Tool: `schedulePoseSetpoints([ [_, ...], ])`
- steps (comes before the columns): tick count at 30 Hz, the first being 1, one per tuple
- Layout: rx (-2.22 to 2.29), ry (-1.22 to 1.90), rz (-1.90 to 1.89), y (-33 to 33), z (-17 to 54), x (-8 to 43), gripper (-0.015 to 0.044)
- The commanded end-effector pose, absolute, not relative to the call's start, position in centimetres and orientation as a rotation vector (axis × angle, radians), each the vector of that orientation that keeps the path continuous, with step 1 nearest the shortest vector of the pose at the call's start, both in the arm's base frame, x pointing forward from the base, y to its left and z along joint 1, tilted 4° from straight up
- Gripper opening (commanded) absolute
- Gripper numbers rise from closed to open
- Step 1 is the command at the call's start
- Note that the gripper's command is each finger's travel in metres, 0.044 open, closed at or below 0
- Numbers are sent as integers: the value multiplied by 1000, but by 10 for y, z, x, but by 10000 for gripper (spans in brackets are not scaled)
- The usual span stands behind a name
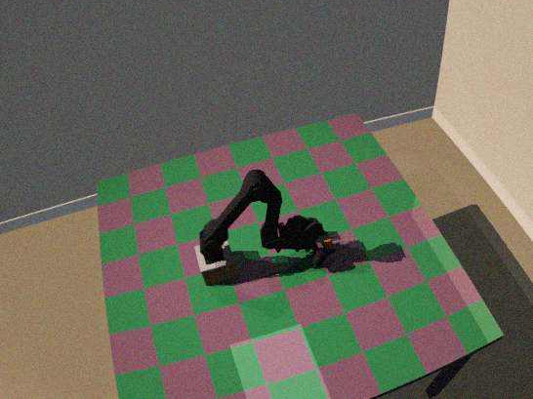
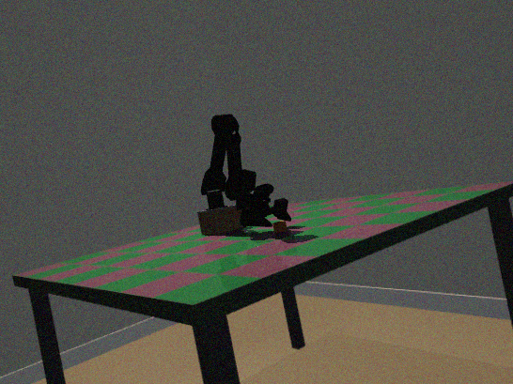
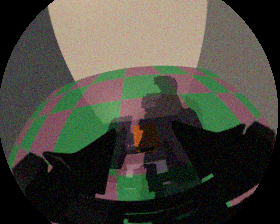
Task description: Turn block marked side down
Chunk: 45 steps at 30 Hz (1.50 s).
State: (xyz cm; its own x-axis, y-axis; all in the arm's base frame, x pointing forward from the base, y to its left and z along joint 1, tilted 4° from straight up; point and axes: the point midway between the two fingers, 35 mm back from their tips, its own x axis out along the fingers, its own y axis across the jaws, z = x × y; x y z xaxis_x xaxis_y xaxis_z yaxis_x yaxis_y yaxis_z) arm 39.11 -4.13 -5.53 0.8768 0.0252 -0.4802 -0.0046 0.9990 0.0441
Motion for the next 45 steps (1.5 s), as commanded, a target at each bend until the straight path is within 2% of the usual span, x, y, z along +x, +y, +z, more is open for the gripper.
schedulePoseSetpoints([
  [1,48,507,18,-41,-57,390,440],
  [31,48,513,18,-41,-57,391,440],
  [37,47,716,17,-45,-46,402,440],
  [45,36,950,26,-46,7,389,440],
])
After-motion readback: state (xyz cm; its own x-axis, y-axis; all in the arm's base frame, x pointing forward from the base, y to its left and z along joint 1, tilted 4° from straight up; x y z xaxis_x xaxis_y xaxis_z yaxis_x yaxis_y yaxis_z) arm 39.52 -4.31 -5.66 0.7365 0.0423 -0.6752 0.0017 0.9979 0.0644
